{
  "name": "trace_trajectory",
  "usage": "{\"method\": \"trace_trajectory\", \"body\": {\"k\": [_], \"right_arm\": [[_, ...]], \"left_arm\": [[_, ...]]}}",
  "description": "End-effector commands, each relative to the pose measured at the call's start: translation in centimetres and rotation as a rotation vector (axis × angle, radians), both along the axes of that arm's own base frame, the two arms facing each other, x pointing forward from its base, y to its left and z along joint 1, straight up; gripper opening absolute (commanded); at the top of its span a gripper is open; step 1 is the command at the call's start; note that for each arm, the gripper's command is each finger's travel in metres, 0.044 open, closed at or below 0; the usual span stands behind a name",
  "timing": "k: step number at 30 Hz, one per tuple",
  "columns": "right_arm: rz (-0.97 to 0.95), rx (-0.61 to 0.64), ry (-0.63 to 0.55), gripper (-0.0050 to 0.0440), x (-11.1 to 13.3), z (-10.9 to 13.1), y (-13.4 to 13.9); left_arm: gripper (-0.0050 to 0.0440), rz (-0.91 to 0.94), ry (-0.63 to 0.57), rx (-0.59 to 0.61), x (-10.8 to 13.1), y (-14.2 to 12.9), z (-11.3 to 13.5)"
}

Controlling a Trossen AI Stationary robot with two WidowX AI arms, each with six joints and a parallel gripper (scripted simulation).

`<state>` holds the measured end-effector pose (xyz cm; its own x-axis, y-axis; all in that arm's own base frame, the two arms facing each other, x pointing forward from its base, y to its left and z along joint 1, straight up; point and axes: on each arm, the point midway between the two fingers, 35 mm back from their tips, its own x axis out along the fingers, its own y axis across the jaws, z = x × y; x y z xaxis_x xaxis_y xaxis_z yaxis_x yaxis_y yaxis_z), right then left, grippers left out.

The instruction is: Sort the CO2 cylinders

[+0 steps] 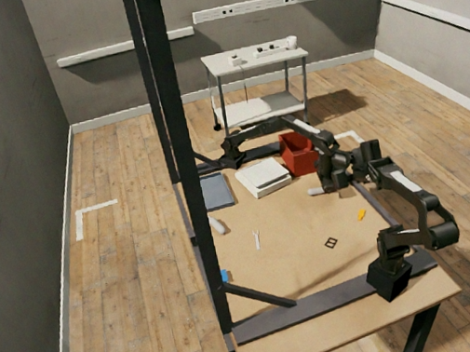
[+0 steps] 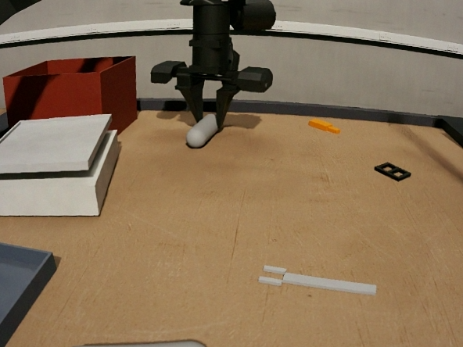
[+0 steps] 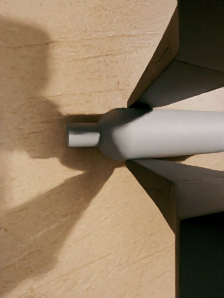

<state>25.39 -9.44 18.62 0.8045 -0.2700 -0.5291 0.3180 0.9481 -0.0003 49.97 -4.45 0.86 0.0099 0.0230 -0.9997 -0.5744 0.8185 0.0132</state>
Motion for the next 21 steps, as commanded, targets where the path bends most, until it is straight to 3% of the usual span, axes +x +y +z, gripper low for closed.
{"method": "trace_trajectory", "body": {"k": [1,4,6,8,15,21], "right_arm": [[0.001,-0.006,-0.016,0.044,0.0,0.7,0.0],[0.001,-0.006,-0.016,0.044,0.0,0.7,0.0],[0.001,-0.006,-0.016,0.044,0.0,0.7,0.0],[0.001,-0.006,-0.016,0.044,0.0,0.7,0.0],[0.001,-0.006,-0.016,0.044,0.0,0.7,0.0],[-0.008,0.009,-0.018,0.044,0.2,0.6,-0.1]], "left_arm": [[0.0111,0.001,-0.039,-0.003,0.5,-0.1,1.7],[0.0098,0.001,-0.039,-0.003,0.5,-0.1,1.7],[0.005,0.001,-0.029,-0.002,0.4,0.0,1.3],[0.0002,0.001,-0.062,-0.005,0.6,0.0,3.4],[-0.0002,-0.001,-0.113,-0.01,0.1,0.0,7.6],[-0.0004,0.001,-0.098,-0.01,-0.6,-0.5,7.6]]}}
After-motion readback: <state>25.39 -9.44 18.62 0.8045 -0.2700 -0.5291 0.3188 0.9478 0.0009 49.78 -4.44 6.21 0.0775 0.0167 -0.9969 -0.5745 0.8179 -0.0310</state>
